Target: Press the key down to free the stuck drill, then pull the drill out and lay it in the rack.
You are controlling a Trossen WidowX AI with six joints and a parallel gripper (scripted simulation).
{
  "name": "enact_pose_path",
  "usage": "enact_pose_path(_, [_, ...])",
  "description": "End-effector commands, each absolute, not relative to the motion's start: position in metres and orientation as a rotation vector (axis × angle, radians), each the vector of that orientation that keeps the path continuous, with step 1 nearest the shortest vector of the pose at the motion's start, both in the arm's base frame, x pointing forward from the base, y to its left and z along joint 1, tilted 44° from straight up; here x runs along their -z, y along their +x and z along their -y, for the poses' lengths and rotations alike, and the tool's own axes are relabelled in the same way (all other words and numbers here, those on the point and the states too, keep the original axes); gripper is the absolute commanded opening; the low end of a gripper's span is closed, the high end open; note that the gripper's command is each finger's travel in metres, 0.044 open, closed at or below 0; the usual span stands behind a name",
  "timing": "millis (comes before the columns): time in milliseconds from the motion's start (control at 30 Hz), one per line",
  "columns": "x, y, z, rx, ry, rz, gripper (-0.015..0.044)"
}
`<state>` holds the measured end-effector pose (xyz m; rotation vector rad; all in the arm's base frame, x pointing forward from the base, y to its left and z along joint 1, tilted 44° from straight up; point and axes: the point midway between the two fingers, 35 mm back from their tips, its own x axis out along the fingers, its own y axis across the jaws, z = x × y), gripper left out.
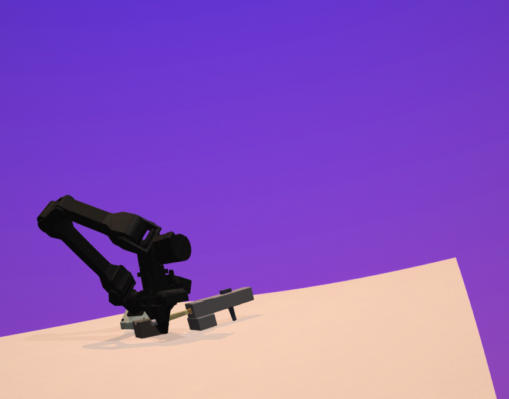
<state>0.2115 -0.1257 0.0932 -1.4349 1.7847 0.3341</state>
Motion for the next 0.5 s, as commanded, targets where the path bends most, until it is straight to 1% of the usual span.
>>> enact_pose_path(0, [-0.098, 0.209, 0.129, -0.335, -1.439, -1.779, 0.0000])
enact_pose_path(467, [-0.110, 0.200, 0.142, -0.334, -1.440, -1.780, 0.0000])
